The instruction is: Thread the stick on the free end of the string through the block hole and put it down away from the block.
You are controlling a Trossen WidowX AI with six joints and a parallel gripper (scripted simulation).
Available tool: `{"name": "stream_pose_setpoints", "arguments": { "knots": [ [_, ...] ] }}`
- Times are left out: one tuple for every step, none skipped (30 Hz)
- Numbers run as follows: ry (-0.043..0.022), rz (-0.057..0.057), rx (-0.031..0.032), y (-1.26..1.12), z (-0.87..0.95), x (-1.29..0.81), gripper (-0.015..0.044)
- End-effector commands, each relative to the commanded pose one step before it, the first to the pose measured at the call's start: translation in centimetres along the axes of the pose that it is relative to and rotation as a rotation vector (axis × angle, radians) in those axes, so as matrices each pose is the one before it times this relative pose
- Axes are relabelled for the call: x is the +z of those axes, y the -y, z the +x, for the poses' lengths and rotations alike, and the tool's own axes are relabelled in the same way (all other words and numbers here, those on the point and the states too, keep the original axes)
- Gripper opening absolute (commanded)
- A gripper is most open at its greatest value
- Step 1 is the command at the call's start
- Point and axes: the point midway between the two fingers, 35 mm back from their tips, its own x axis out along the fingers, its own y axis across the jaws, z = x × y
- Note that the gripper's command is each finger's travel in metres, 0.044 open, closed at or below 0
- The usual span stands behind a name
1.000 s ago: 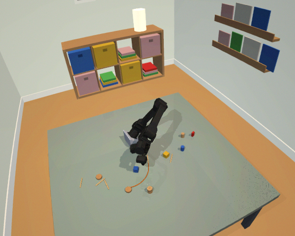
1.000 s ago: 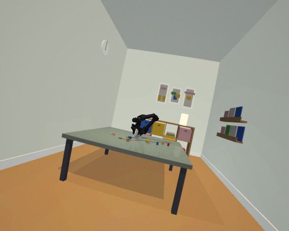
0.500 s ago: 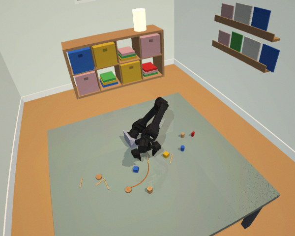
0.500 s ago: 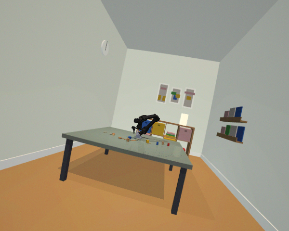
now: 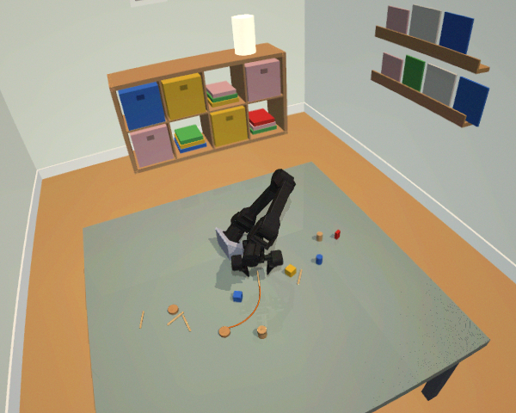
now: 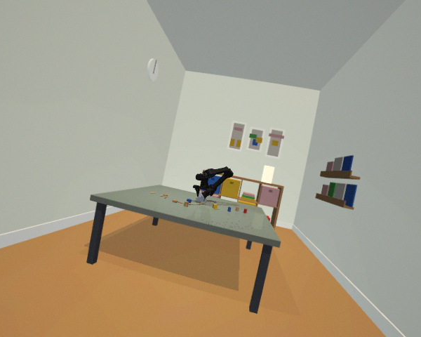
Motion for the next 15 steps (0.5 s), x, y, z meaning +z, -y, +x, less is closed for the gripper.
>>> {"name": "stream_pose_setpoints", "arguments": {
  "knots": [
    [0.00513,0.0095,-0.00817,0.07,0.13,0.209,0.0256],
    [0.0,0.0,0.0,0.0,0.0,0.0,0.023],
    [0.0,0.0,0.0,0.0,0.0,0.0,0.0204],
    [0.0,0.0,0.0,0.0,0.0,0.0,0.0177],
    [0.0,0.0,0.0,0.0,0.0,0.0,0.0151],
    [0.0,0.0,0.0,0.0,0.0,0.0,0.0125],
    [0.0,0.0,0.0,0.0,0.0,0.0,0.0121],
    [0.0,0.0,0.0,0.0,0.0,0.0,0.0121],
    [0.0,0.0,0.0,0.0,0.0,0.0,0.0121],
    [0.0,0.0,0.0,0.0,0.0,0.0,0.0121],
    [0.0,0.0,0.0,0.0,0.0,0.0,0.0121],
    [0.0,0.0,0.0,0.0,0.0,0.0,0.0121],
    [0.0,0.0,0.0,0.0,0.0,0.0,0.0121],
    [-0.00002,0.0,0.00003,0.0,0.028,-0.003,0.0121],
    [-0.00004,0.0,0.00005,-0.001,0.054,-0.007,0.0121]
  ]
}}
